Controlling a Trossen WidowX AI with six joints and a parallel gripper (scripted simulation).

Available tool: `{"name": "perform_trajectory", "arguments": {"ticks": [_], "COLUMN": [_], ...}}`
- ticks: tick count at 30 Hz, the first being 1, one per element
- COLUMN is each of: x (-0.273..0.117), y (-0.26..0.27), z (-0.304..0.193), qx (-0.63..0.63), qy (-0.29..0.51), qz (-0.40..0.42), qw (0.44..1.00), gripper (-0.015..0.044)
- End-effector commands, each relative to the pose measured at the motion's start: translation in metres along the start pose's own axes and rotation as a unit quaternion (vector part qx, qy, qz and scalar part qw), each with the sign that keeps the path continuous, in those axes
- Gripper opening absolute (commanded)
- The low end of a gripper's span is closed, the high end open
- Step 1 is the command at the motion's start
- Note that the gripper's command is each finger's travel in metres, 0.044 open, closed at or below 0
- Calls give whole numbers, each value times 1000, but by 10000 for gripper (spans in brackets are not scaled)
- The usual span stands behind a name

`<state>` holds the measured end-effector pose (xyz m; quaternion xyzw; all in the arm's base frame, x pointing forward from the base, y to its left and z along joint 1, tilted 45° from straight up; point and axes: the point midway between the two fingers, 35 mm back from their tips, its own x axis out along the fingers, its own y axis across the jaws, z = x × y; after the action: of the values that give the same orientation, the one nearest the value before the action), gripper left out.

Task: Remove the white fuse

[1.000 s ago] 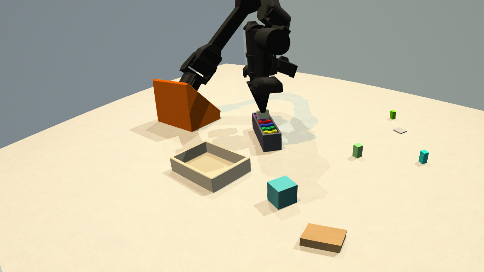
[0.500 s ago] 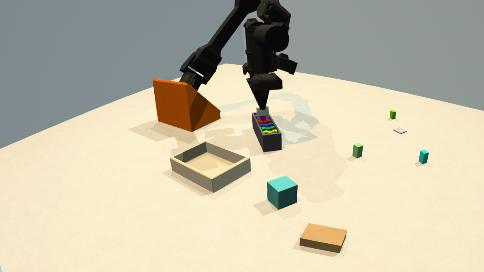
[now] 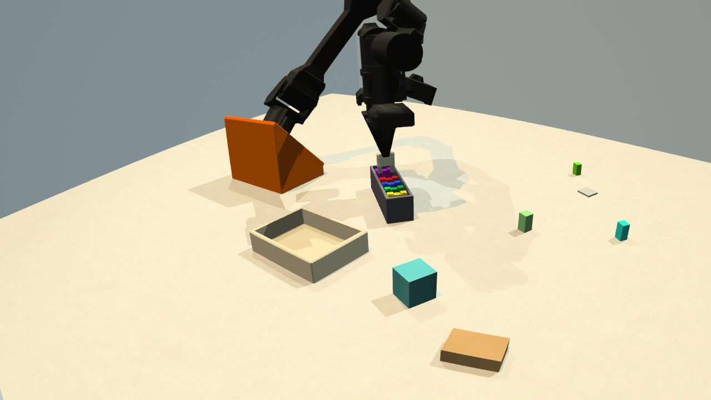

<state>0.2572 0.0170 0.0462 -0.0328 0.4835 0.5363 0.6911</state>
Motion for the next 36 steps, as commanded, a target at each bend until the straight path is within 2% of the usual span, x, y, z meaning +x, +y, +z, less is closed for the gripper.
{"name": "perform_trajectory", "arguments": {"ticks": [1,19,36], "x": [-3,-25,-36], "y": [0,-1,-72], "z": [0,0,-40], "qx": [-4,-4,-4], "qy": [2,2,6], "qz": [-3,-3,-9], "qw": [1000,1000,1000], "gripper": [0,0,0]}}
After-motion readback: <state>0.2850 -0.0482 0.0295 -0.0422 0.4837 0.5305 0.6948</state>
